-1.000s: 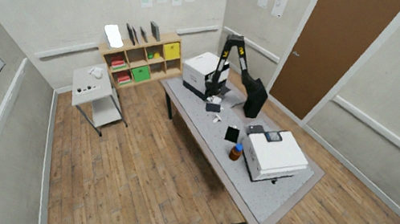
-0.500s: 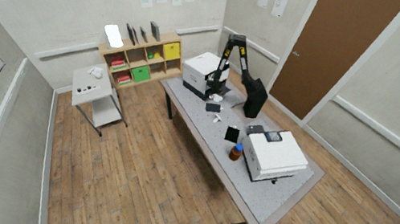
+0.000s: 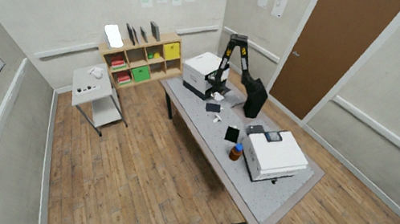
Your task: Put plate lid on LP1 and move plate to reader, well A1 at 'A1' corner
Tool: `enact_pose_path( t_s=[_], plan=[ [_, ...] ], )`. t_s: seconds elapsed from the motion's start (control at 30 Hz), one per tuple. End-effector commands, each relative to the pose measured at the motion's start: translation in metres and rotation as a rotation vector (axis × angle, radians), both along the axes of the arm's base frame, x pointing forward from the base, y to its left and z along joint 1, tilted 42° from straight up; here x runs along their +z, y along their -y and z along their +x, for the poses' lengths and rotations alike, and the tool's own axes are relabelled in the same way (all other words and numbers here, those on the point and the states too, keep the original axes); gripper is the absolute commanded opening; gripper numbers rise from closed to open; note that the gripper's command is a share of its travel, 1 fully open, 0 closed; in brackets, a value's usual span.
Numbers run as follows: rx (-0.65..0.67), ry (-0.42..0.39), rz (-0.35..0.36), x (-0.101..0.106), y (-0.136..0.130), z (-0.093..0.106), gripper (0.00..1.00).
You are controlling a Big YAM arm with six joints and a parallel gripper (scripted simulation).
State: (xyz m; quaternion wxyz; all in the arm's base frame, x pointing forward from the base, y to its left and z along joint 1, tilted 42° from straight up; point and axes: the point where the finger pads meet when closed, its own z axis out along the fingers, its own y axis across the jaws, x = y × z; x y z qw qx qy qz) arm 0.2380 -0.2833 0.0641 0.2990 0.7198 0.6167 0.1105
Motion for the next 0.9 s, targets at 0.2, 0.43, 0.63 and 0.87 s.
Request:
enact_pose_path(
  t_s=[0.2,0.43,0.63,0.87],
  plan=[
    [-0.123,0.041,0.057,0.001,0.001,-0.017,0.86],
    [-0.157,0.055,0.095,-0.006,-0.009,-0.032,0.86],
    [-0.219,0.077,0.133,-0.005,0.0,-0.039,0.86],
    [-0.283,0.094,0.169,-0.005,0.009,-0.057,0.86]
  ],
)
